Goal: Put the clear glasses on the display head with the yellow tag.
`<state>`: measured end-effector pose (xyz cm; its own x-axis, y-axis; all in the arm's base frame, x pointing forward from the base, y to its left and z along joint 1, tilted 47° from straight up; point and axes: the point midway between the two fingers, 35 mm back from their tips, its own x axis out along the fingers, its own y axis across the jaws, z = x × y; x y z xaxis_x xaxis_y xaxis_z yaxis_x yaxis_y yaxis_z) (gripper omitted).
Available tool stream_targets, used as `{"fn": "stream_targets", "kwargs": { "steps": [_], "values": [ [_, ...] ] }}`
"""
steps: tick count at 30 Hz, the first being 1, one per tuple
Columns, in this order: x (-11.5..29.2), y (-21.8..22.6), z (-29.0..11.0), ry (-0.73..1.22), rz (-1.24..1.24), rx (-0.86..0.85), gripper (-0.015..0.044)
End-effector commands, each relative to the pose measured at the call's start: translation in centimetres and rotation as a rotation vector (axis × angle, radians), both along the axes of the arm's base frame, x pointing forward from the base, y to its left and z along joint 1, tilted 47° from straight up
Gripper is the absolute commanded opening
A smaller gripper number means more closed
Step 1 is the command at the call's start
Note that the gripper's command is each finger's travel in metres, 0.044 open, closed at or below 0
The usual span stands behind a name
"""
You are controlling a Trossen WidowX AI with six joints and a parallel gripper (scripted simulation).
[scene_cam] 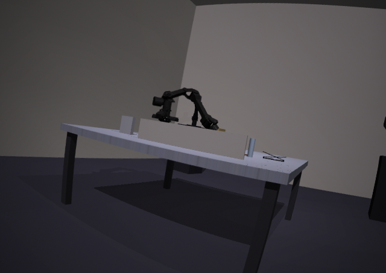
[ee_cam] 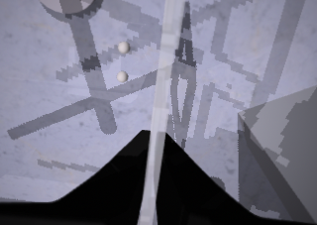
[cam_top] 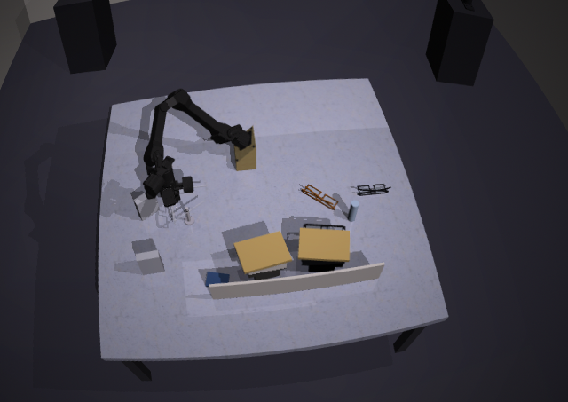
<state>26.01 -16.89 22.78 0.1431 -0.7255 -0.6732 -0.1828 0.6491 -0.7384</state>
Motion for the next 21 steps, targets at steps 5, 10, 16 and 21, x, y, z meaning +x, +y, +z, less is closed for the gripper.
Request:
{"fn": "stream_targets", "kwargs": {
  "steps": [5, 10, 16, 21],
  "values": [
    [-0.4, -0.2, 0.4, -0.008, 0.007, 0.001, 0.0],
    [-0.7, -0.4, 0.5, -0.008, 0.007, 0.001, 0.0],
    [-1.0, -0.6, 0.7, -0.008, 0.007, 0.001, 0.0],
    [-1.3, -0.8, 0.9, -0.008, 0.007, 0.0, 0.0]
  ]
}}
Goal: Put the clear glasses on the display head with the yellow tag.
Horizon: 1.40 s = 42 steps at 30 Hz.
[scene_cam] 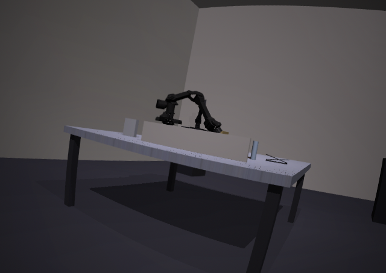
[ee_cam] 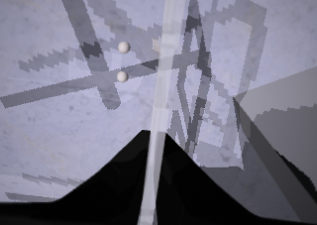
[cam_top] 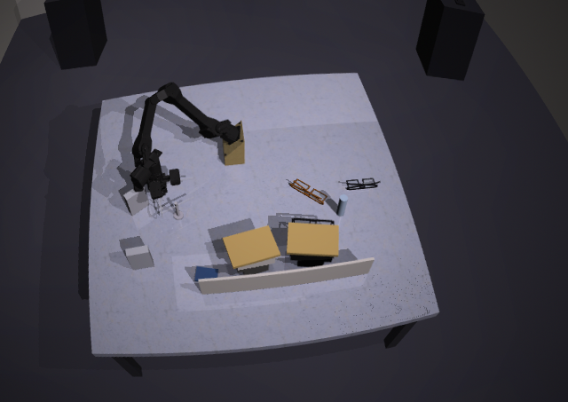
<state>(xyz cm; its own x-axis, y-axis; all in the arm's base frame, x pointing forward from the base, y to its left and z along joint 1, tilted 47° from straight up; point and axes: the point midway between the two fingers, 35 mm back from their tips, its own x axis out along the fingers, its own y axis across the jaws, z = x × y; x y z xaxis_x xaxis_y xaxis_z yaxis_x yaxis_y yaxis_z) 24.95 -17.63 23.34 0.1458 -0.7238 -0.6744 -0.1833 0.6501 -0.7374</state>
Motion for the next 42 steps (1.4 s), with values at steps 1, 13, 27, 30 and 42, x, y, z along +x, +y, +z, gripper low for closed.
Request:
{"fn": "stream_targets", "kwargs": {
  "steps": [1, 13, 27, 30, 42],
  "values": [
    [-0.4, -0.1, 0.4, -0.007, 0.004, -0.002, 0.0],
    [-1.2, -0.5, 0.6, -0.007, 0.004, -0.002, 0.0],
    [-2.1, -0.9, 0.8, -0.007, 0.004, -0.003, 0.0],
    [-2.2, -0.9, 0.8, -0.007, 0.004, -0.003, 0.0],
    [-2.1, -0.9, 0.8, -0.007, 0.004, -0.003, 0.0]
  ]
}}
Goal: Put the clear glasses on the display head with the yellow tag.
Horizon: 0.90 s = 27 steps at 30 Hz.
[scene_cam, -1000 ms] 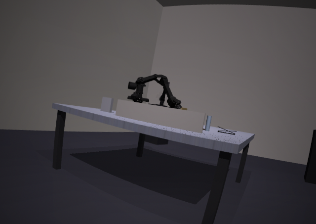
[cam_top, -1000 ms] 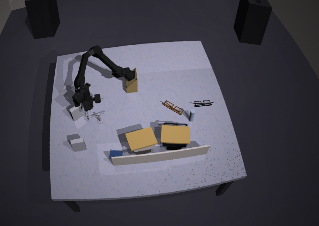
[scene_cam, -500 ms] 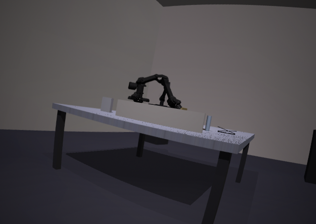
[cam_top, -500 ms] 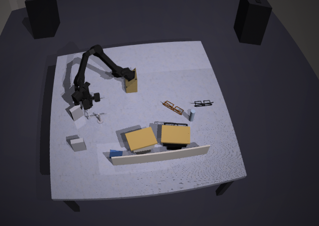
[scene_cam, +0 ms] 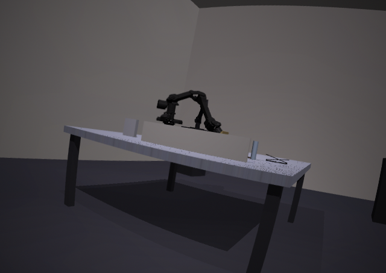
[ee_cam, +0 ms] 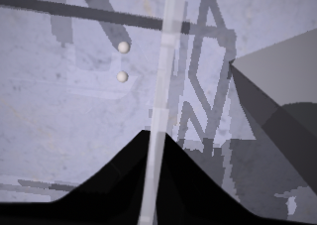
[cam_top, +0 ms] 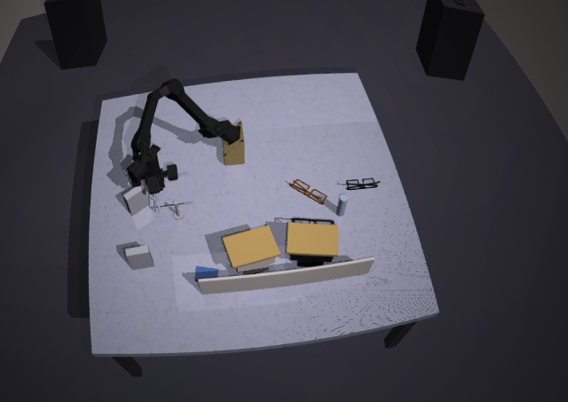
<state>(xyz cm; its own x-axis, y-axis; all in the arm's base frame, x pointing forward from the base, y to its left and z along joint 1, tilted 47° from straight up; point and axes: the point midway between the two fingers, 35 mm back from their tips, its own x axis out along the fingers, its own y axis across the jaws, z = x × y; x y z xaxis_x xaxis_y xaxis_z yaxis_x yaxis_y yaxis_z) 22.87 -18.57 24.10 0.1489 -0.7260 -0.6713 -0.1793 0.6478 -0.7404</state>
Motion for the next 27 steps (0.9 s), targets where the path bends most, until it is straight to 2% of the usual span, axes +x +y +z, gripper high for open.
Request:
{"fn": "stream_targets", "kwargs": {
  "steps": [1, 17, 27],
  "values": [
    [0.0, 0.0, 0.1, -0.002, 0.005, 0.0, 0.0],
    [0.7, 0.4, 0.2, -0.002, 0.004, 0.002, 0.0],
    [0.5, 3.7, 3.1, 0.0, 0.004, 0.007, 0.0]
  ]
}}
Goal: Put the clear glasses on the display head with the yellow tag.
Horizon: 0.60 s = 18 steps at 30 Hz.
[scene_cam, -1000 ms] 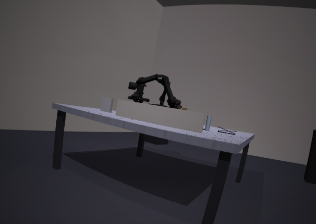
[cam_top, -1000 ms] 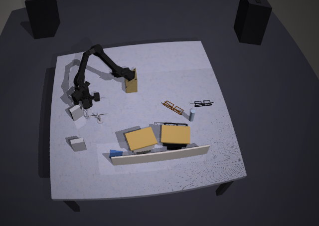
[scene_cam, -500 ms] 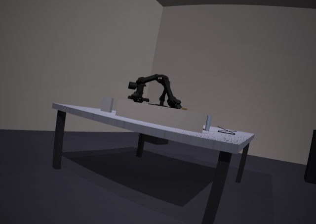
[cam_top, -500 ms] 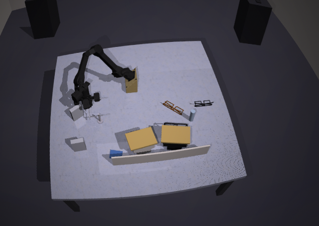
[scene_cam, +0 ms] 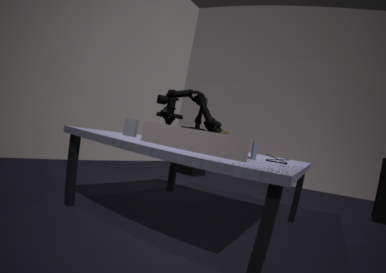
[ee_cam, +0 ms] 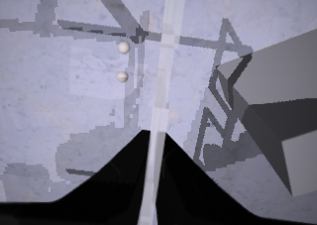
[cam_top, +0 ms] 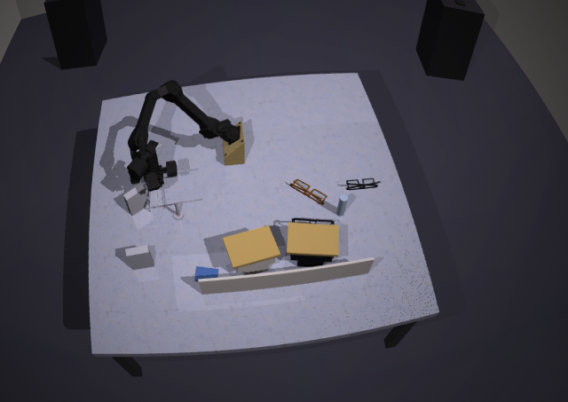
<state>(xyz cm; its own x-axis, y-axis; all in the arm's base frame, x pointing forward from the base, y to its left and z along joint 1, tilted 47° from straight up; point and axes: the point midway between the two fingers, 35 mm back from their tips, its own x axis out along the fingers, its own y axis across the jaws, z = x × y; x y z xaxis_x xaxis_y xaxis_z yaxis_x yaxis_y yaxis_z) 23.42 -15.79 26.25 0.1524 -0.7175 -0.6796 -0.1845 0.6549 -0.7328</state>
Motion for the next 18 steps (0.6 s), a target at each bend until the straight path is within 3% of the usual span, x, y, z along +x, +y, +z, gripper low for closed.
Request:
{"fn": "stream_targets", "kwargs": {
  "steps": [1, 7, 18],
  "values": [
    [-0.1, 1.3, 1.3, -0.002, -0.002, -0.005, 0.0],
    [0.1, 2.2, 1.5, -0.016, -0.009, 0.0, 0.0],
    [3.6, 6.3, -1.4, -0.159, -0.094, 0.066, 0.0]
  ]
}}
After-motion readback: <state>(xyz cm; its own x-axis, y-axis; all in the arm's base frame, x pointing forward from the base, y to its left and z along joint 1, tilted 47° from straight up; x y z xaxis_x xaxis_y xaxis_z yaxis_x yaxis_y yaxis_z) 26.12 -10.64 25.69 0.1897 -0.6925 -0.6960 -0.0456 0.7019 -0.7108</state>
